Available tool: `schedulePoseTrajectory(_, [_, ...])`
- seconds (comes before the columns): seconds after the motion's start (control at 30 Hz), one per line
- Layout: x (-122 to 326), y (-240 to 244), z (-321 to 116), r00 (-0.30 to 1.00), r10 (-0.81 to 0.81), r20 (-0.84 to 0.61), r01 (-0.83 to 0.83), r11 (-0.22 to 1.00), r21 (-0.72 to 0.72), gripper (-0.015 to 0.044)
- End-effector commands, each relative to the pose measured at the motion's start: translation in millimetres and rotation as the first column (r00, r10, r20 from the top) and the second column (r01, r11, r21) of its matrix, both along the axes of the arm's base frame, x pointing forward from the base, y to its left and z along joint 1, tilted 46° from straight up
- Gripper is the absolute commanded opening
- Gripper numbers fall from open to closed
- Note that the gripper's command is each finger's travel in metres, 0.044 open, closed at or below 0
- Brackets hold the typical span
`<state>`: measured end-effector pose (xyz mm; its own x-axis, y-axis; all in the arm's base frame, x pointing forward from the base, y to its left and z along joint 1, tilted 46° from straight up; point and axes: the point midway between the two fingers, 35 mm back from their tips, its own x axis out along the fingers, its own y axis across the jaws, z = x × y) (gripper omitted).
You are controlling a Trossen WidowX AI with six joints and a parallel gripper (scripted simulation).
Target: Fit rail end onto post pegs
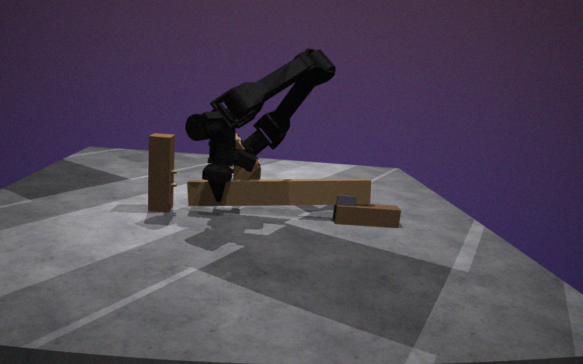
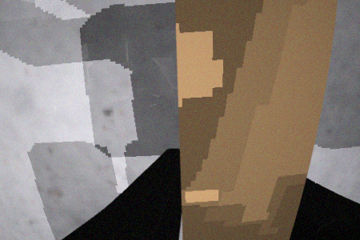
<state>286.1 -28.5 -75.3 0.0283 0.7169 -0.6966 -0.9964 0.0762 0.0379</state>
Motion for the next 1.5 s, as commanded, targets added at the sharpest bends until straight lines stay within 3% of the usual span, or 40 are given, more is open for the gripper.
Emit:
schedulePoseTrajectory(0.0, [2.1, -3.9, 3.3, 1.000, -0.006, 0.007, 0.006, 1.000, 0.002, 0.0000])
schedulePoseTrajectory(1.47, [1.2, -20.2, 18.7, 1.000, -0.006, 0.007, 0.006, 1.000, 0.001, 0.0000])
